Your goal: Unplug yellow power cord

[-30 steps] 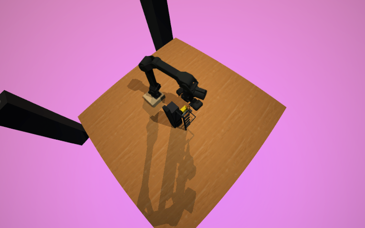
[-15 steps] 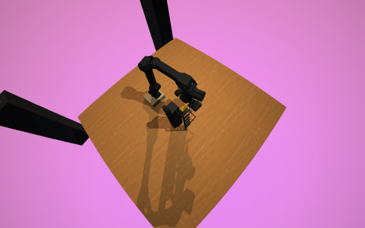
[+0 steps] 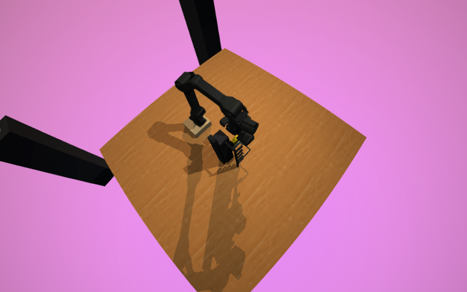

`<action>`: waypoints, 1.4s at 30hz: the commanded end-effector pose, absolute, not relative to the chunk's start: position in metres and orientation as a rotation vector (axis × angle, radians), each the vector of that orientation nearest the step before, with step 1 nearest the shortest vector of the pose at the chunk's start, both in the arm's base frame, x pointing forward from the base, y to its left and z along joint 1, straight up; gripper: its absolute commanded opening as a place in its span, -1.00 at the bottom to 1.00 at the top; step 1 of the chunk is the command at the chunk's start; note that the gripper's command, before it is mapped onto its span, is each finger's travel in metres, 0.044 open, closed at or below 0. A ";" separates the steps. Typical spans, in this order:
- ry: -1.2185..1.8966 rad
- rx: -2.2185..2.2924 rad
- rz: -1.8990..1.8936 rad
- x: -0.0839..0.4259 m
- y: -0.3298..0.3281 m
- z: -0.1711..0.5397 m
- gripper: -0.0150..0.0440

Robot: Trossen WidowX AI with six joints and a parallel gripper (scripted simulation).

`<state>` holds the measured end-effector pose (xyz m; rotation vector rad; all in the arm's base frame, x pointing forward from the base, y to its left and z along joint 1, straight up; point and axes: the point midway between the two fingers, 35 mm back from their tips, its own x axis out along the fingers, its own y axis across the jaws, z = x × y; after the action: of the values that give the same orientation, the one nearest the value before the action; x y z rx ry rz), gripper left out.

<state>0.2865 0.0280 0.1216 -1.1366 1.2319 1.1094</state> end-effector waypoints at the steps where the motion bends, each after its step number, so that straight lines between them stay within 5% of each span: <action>1: 1.232 -1.143 1.109 0.285 0.022 0.122 0.05; 15: 1.232 -1.143 1.109 0.285 0.022 0.110 0.05; 19: 1.233 -1.136 1.109 0.285 0.023 0.112 -0.31; 27: 1.233 -1.136 1.109 0.285 0.023 0.112 -0.49; 42: 1.232 -1.137 1.110 0.289 0.042 0.112 -0.49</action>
<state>0.2867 0.0242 0.1097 -1.1502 1.2690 1.0859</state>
